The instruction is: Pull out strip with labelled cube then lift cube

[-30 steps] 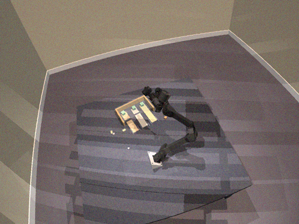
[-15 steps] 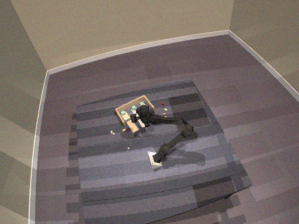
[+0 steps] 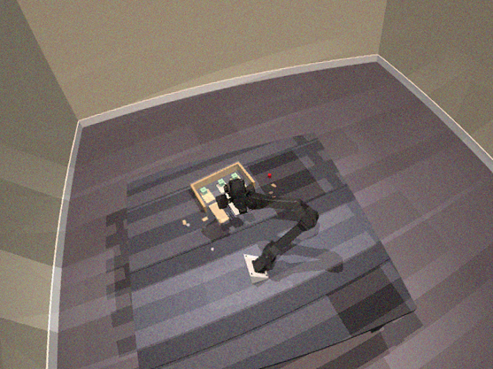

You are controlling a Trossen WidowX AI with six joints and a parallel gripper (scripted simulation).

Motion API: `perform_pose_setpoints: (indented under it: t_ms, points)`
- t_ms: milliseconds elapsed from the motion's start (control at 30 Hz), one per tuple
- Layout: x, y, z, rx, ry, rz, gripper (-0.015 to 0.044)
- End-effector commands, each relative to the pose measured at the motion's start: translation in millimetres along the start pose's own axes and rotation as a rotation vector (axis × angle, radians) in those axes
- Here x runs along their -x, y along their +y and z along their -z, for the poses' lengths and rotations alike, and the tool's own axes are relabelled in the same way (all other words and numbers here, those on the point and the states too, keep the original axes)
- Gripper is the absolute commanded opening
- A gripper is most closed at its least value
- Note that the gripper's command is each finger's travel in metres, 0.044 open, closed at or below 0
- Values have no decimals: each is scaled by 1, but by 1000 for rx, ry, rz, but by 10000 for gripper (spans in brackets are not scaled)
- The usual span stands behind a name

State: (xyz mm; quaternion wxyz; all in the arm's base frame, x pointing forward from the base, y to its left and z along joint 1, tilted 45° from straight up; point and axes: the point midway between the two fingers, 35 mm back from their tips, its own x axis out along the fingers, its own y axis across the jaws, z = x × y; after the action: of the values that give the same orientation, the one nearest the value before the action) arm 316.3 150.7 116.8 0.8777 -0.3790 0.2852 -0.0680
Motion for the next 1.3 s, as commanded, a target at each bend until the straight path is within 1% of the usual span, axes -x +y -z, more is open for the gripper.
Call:
perform_pose_setpoints:
  t_ms: [0,167,333,633,700,1267]
  points:
    - [-23,-9,-6,36,108,5,269]
    - [-61,-30,-8,91,309,-4,138]
    - [-93,-54,4,147,520,-37,6]
    - [-127,-102,33,171,874,-81,0]
    - [-129,-108,38,171,919,-87,0]
    - [-138,-114,47,171,925,-88,0]
